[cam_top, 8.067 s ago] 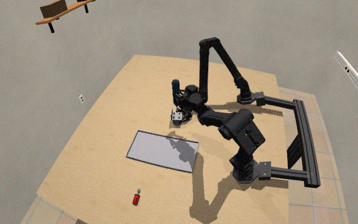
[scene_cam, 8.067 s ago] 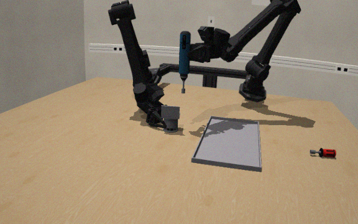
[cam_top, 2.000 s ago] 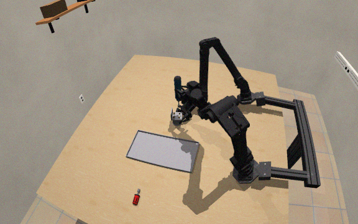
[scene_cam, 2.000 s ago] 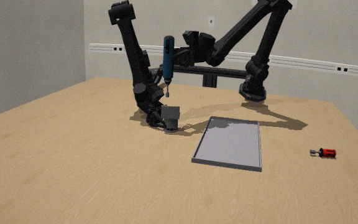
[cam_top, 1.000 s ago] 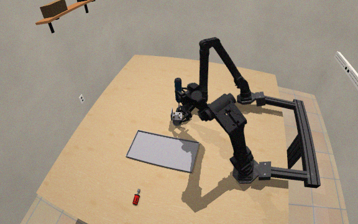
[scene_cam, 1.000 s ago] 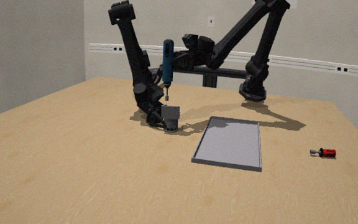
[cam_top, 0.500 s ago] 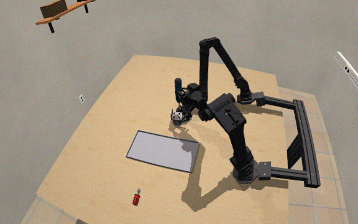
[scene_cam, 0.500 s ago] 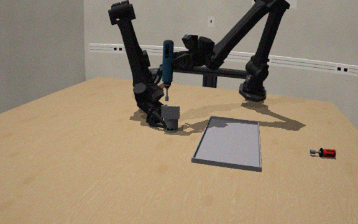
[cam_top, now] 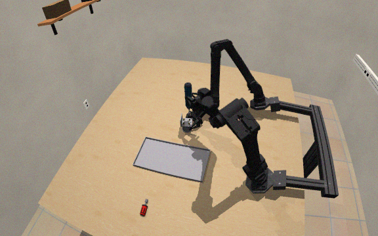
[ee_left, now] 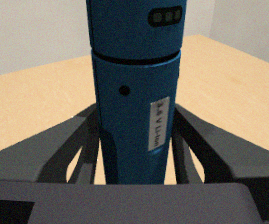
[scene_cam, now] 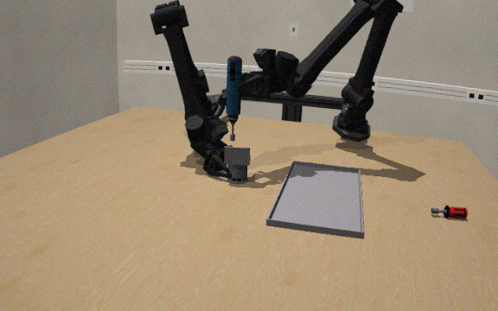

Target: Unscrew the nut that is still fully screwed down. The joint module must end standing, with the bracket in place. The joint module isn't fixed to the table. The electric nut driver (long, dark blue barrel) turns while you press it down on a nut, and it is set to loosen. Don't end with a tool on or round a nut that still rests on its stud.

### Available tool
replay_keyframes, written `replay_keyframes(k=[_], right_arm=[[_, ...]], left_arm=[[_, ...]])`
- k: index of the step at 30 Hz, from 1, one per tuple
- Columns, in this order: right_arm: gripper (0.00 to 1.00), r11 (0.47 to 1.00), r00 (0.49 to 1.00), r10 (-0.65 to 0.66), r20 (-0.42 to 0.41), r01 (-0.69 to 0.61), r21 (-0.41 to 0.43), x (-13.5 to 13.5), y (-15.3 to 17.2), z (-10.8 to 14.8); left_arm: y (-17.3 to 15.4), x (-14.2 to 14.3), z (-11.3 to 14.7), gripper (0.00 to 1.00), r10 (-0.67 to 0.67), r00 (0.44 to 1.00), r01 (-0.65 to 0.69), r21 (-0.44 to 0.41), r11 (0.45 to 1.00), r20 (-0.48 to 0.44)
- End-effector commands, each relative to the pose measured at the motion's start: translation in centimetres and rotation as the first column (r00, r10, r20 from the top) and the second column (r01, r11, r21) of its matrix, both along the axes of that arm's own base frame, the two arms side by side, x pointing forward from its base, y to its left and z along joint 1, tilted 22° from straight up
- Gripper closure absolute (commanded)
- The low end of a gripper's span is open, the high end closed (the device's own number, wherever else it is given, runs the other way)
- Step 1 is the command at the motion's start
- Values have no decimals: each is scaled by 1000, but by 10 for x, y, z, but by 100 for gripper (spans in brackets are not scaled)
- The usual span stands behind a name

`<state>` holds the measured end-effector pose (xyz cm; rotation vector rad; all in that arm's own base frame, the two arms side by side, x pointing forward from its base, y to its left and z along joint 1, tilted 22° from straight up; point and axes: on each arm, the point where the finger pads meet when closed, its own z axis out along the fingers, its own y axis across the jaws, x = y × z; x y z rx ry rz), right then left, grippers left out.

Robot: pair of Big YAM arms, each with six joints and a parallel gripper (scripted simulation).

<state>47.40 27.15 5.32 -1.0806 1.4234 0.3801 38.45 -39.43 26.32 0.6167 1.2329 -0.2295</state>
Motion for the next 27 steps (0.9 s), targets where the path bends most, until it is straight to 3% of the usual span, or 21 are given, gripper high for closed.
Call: replay_keyframes(k=[1,8,12,17,21,27], right_arm=[[41,1000,1000,1,14,-1,7,3,2,6],[41,1000,1000,1,14,-1,7,3,2,6],[41,1000,1000,1,14,-1,7,3,2,6],[41,1000,1000,1,14,-1,7,3,2,6],[41,1000,1000,1,14,-1,7,3,2,6],[41,1000,1000,1,14,-1,7,3,2,6]], left_arm=[[-1,4,7,58,-4,1000,5,-36,999,19],[1,3,11,58,-7,1000,8,-51,999,30],[3,9,-2,58,1,1000,0,-36,999,17],[-1,1,15,58,-14,999,17,-60,998,39],[0,9,-1,58,-5,1000,6,-41,999,22],[1,8,-1,58,-7,1000,8,-46,999,26]])
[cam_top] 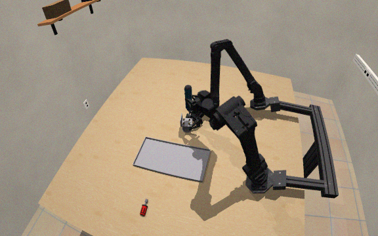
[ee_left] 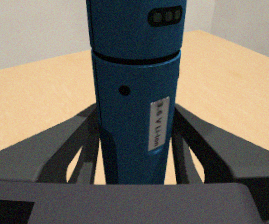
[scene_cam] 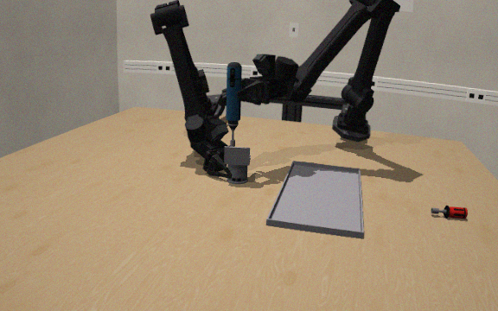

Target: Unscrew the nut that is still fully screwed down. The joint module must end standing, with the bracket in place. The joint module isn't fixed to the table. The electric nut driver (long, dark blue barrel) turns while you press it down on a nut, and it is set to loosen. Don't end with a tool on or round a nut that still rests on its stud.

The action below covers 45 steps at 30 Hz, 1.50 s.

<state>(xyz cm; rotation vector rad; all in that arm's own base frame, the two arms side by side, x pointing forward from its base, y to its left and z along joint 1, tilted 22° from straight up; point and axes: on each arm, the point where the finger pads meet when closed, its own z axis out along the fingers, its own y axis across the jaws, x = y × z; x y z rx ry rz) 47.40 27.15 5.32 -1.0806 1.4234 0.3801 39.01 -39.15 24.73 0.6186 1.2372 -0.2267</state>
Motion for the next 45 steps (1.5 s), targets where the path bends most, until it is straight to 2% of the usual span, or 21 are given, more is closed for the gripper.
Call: replay_keyframes(k=[1,5,41,43,45], right_arm=[[41,1000,1000,1,14,-1,7,3,2,6],[41,1000,1000,1,14,-1,7,3,2,6],[41,1000,1000,1,14,-1,7,3,2,6],[41,1000,1000,1,14,-1,7,3,2,6],[41,1000,1000,1,14,-1,7,3,2,6]], left_arm=[[-3,3,10,58,-9,1000,10,-43,999,24],[1,2,22,58,-6,999,8,-60,998,39],[0,-1,26,58,-10,999,13,-66,998,43],[2,5,6,58,-3,1000,4,-41,999,20],[4,6,1,58,0,1000,1,-36,999,16]])
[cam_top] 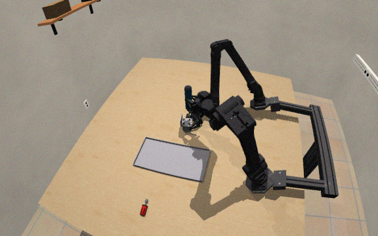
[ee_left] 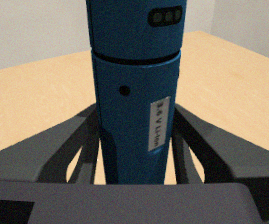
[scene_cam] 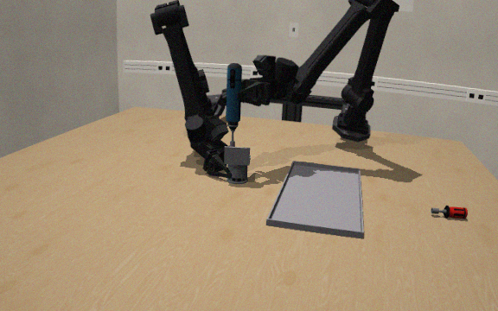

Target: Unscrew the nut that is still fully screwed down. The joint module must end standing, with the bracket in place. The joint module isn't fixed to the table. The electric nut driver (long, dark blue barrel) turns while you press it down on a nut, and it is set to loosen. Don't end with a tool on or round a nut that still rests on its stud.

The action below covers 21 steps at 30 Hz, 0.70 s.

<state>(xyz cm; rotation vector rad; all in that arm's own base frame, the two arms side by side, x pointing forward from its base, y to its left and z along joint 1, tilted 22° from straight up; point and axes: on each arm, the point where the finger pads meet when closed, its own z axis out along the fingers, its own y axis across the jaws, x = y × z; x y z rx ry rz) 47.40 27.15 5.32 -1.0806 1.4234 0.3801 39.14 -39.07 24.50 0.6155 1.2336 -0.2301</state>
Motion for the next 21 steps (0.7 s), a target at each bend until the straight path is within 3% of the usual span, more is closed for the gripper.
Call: replay_keyframes(k=[1,5,8,11,18,21], right_arm=[[41,1000,1000,1,14,-1,7,3,2,6],[41,1000,1000,1,14,-1,7,3,2,6],[41,1000,1000,1,14,-1,7,3,2,6],[41,1000,1000,1,14,-1,7,3,2,6],[41,1000,1000,1,14,-1,7,3,2,6],[41,1000,1000,1,14,-1,7,3,2,6]], left_arm=[[2,4,3,58,-1,1000,1,-32,999,14],[2,3,12,58,-5,1000,6,-50,999,29],[3,9,1,58,2,1000,-1,-37,999,18],[-1,1,13,58,-13,999,15,-53,998,34],[3,8,-4,58,-1,1000,2,-34,999,16],[3,7,4,58,-3,1000,5,-48,999,29]])
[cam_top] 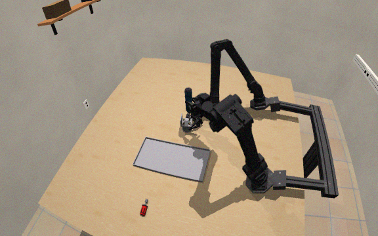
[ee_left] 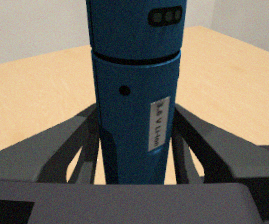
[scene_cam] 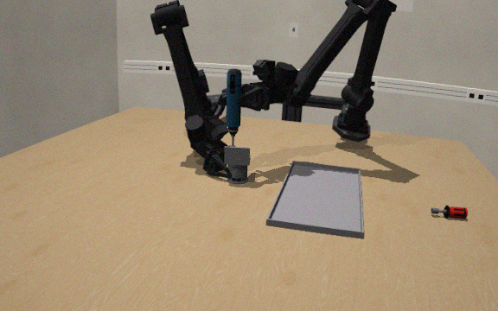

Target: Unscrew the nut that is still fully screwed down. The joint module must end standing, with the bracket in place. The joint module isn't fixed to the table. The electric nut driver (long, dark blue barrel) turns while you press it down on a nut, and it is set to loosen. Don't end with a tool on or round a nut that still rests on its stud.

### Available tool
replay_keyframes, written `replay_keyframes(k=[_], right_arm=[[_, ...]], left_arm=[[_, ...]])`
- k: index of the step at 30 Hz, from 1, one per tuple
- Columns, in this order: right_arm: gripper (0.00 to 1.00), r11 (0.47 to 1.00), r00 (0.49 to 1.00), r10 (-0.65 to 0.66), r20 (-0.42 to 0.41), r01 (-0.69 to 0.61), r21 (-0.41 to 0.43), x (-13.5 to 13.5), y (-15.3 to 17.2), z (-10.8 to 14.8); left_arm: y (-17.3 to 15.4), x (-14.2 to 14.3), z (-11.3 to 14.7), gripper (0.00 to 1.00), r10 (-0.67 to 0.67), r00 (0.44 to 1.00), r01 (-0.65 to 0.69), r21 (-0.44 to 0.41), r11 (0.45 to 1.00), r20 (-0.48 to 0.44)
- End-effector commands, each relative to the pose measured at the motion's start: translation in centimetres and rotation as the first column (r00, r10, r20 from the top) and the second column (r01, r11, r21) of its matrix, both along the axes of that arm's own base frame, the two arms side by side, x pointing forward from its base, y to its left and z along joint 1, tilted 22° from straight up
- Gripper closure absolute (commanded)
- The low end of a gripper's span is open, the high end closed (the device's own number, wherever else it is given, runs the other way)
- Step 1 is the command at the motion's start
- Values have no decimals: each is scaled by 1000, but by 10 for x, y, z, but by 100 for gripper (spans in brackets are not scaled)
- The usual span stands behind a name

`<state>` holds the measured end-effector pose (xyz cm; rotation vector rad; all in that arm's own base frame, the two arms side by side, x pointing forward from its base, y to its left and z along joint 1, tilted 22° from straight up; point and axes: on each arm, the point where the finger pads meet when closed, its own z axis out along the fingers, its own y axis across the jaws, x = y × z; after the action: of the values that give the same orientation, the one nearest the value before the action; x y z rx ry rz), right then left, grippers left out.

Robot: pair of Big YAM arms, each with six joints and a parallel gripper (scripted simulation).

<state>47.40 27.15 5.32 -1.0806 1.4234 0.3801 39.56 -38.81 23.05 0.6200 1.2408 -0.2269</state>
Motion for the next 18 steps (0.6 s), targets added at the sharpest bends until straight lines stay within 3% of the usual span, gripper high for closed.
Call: replay_keyframes(k=[1,4,7,18], right_arm=[[41,1000,1000,1,14,-1,7,3,2,6],[41,1000,1000,1,14,-1,7,3,2,6],[41,1000,1000,1,14,-1,7,3,2,6],[41,1000,1000,1,14,-1,7,3,2,6]], left_arm=[[-2,4,17,58,-7,999,9,-55,998,34],[-1,6,11,58,-4,1000,5,-48,999,29],[1,3,27,58,-5,999,8,-70,998,49],[1,2,29,58,-5,999,9,-74,997,52]])
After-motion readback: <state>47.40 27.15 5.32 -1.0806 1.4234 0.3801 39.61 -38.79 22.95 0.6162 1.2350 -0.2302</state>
